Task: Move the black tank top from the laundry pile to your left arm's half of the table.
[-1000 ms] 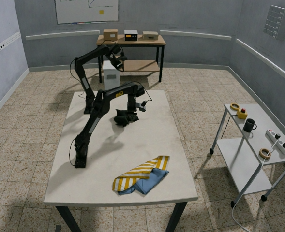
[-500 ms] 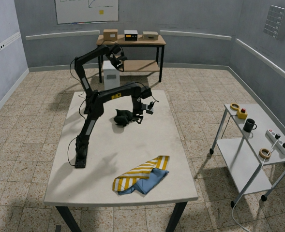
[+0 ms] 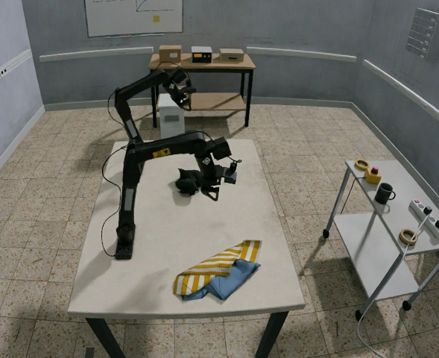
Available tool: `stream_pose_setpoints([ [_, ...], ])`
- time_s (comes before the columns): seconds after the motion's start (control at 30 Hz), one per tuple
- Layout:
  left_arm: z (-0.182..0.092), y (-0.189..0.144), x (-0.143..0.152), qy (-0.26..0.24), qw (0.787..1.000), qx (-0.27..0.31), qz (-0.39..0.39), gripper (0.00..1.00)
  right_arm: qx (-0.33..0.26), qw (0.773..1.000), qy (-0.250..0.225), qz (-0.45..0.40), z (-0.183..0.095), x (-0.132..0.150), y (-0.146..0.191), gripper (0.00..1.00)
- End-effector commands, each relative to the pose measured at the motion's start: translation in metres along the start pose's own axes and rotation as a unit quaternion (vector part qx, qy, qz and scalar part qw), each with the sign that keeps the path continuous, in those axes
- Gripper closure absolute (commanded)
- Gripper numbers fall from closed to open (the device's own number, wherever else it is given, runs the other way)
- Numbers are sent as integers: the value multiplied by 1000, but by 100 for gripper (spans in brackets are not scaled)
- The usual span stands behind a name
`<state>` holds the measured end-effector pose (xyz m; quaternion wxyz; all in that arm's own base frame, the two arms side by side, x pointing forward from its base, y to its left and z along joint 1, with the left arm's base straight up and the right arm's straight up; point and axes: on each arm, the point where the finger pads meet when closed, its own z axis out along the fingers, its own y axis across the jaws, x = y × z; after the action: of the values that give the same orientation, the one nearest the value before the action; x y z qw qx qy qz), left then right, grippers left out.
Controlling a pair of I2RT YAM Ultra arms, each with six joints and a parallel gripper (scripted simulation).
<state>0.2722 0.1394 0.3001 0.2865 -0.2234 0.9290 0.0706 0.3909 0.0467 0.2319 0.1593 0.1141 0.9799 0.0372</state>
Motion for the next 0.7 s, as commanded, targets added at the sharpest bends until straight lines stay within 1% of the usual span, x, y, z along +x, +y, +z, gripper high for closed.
stream_pose_setpoints([
  [0.0, -11, 0, -4, -18, 1000, -2, 5, 8, -15, 998, -56, -20, -32, -10, -14, 8],
  [0.03, -11, 0, -4, -18, 1000, -2, 5, 8, -15, 998, -56, -20, -32, -10, -14, 8],
  [0.27, -11, 0, -4, -18, 1000, -2, 5, 8, 14, 995, -102, 3, -64, -5, -79, 8],
  [0.53, -11, 0, -4, -18, 1000, -2, 5, 8, 59, 985, -159, 22, -103, 17, -145, 8],
  [0.6, -11, 0, -4, -18, 1000, -2, 5, 8, 59, 985, -159, 22, -103, 17, -145, 8],
  [0.67, -11, 0, -4, -18, 1000, -2, 5, 8, 75, 982, -171, 27, -112, 26, -161, 8],
])
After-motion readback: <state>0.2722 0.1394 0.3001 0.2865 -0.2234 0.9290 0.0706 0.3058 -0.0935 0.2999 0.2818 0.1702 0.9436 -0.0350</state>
